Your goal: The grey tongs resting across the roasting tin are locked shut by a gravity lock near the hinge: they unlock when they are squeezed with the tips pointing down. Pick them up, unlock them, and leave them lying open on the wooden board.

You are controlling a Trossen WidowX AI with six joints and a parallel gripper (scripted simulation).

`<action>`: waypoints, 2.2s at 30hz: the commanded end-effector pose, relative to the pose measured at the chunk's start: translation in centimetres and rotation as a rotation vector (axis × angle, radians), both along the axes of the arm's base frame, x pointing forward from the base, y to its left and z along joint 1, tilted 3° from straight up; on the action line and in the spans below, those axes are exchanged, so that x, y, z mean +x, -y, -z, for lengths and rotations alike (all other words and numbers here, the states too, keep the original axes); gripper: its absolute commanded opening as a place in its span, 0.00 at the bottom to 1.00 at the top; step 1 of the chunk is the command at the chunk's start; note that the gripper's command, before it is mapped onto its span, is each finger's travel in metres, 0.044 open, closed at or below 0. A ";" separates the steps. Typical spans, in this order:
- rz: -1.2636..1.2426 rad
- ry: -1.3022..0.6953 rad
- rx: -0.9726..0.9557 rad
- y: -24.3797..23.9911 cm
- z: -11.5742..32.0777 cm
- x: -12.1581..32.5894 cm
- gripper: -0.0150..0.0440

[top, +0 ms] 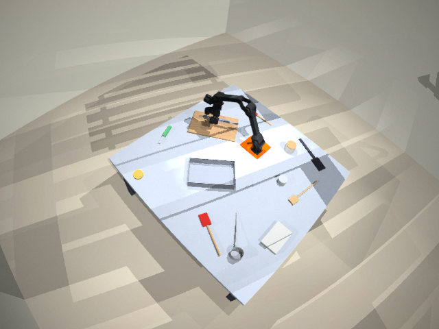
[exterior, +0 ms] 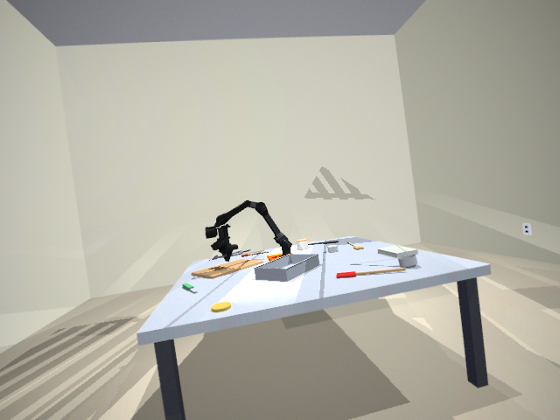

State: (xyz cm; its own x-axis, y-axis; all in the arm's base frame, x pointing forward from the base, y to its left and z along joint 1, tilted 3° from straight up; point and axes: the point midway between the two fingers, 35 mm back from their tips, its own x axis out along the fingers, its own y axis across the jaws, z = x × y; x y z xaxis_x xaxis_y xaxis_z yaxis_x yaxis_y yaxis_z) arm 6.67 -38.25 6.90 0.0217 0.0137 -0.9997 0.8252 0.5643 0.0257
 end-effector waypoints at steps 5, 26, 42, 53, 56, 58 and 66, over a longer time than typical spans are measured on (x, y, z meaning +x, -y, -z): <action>0.000 0.000 0.000 0.0 0.0 0.0 0.44; 0.002 0.004 0.000 -2.5 -5.1 5.9 1.00; 0.007 0.027 -0.027 -8.3 -13.0 12.1 1.00; 0.010 0.067 -0.091 -8.7 -16.0 11.9 1.00; 0.010 0.067 -0.091 -8.7 -16.0 11.9 1.00; 0.010 0.067 -0.091 -8.7 -16.0 11.9 1.00; 0.010 0.067 -0.091 -8.7 -16.0 11.9 1.00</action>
